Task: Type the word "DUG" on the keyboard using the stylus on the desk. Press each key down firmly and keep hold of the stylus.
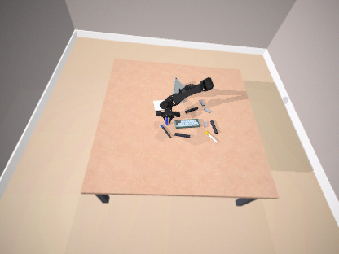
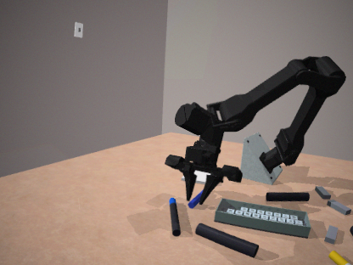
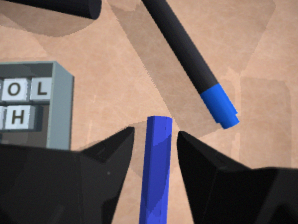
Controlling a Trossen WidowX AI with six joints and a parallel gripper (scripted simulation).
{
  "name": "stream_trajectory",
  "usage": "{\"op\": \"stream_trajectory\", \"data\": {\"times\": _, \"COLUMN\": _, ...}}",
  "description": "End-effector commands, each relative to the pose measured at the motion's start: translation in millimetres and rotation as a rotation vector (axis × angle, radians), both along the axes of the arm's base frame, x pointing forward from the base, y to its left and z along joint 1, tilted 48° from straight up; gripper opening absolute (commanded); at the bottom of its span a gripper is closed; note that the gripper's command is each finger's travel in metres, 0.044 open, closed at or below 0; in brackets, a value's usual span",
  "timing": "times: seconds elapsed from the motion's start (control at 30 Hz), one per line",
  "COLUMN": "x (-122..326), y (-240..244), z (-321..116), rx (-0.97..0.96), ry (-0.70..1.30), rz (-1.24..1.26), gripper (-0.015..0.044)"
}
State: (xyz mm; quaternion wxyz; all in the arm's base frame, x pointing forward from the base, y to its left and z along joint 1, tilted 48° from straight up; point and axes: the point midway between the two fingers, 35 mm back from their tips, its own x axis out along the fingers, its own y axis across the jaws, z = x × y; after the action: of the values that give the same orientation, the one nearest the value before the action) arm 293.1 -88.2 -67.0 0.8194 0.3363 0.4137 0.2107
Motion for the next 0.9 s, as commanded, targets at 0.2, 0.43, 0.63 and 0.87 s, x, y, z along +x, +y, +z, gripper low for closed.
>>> {"op": "stream_trajectory", "data": {"times": 0.2, "x": -4, "y": -43, "z": 39, "rx": -0.008, "ry": -0.011, "rz": -0.007, "gripper": 0.015}}
{"op": "stream_trajectory", "data": {"times": 0.43, "x": -4, "y": -43, "z": 39, "rx": -0.008, "ry": -0.011, "rz": -0.007, "gripper": 0.015}}
{"op": "stream_trajectory", "data": {"times": 0.63, "x": -4, "y": -43, "z": 39, "rx": -0.008, "ry": -0.011, "rz": -0.007, "gripper": 0.015}}
{"op": "stream_trajectory", "data": {"times": 0.87, "x": -1, "y": -37, "z": 23, "rx": -0.022, "ry": 0.167, "rz": 0.114, "gripper": 0.015}}
